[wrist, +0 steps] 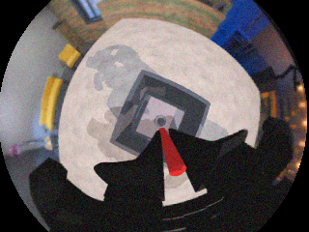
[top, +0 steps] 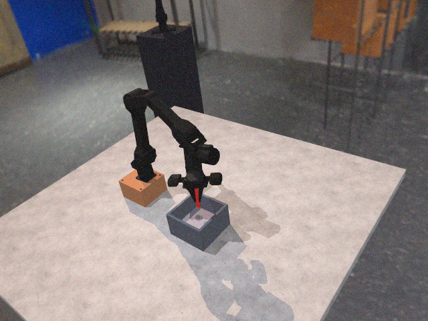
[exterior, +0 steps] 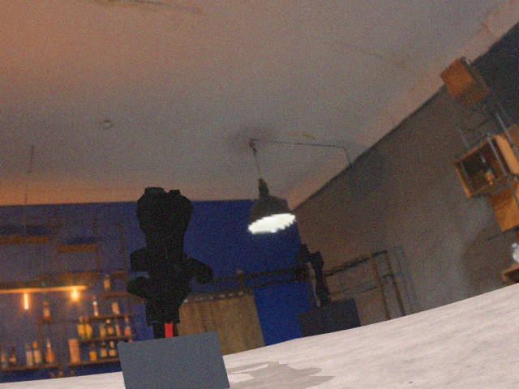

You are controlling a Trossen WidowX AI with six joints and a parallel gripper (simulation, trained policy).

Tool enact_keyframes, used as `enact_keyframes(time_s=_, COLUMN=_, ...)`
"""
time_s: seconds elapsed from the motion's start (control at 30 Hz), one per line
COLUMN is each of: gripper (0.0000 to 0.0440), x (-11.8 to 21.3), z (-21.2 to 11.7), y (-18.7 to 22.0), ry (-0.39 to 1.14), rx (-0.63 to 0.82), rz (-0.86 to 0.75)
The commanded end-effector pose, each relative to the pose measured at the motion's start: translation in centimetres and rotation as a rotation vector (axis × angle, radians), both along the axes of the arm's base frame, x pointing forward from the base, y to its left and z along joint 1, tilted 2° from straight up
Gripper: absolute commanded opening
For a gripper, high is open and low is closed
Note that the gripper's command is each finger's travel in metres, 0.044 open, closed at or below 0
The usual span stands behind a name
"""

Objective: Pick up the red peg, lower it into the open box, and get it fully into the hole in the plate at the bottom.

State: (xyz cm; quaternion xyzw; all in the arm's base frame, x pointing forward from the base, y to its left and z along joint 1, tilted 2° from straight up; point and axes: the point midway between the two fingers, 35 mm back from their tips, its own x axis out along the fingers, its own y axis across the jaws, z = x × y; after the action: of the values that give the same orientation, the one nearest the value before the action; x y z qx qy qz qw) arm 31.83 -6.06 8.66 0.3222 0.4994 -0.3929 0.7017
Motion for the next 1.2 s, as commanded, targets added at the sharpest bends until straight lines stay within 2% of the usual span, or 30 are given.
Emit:
enact_keyframes(time_s=0.0, gripper=0.0003, x=0.4, z=-0.5, y=-0.5, ry=0.002, rx=0.01, rz=-0.004)
enact_keyframes(time_s=0.17, gripper=0.0003, x=0.7, z=-2.0, y=-1.1, ry=0.024, rx=0.023, rz=-0.009)
enact_keyframes(time_s=0.23, gripper=0.002, x=0.8, z=-2.7, y=-1.3, ry=0.036, rx=0.026, rz=-0.006)
enact_keyframes(time_s=0.4, gripper=0.0129, x=0.9, z=-4.0, y=-1.8, ry=0.068, rx=0.027, rz=0.014)
enact_keyframes(time_s=0.53, gripper=0.014, x=1.4, z=-4.3, y=-2.2, ry=0.087, rx=0.02, rz=0.028)
enact_keyframes(time_s=0.97, gripper=0.0428, x=4.9, z=-3.5, y=-4.7, ry=0.052, rx=-0.019, rz=0.066)
enact_keyframes(time_s=1.0, gripper=0.044, x=5.3, z=-3.3, y=-4.9, ry=0.039, rx=-0.024, rz=0.067)
enact_keyframes(time_s=1.17, gripper=0.044, x=6.6, z=-2.4, y=-6.2, ry=-0.006, rx=-0.052, rz=0.057)
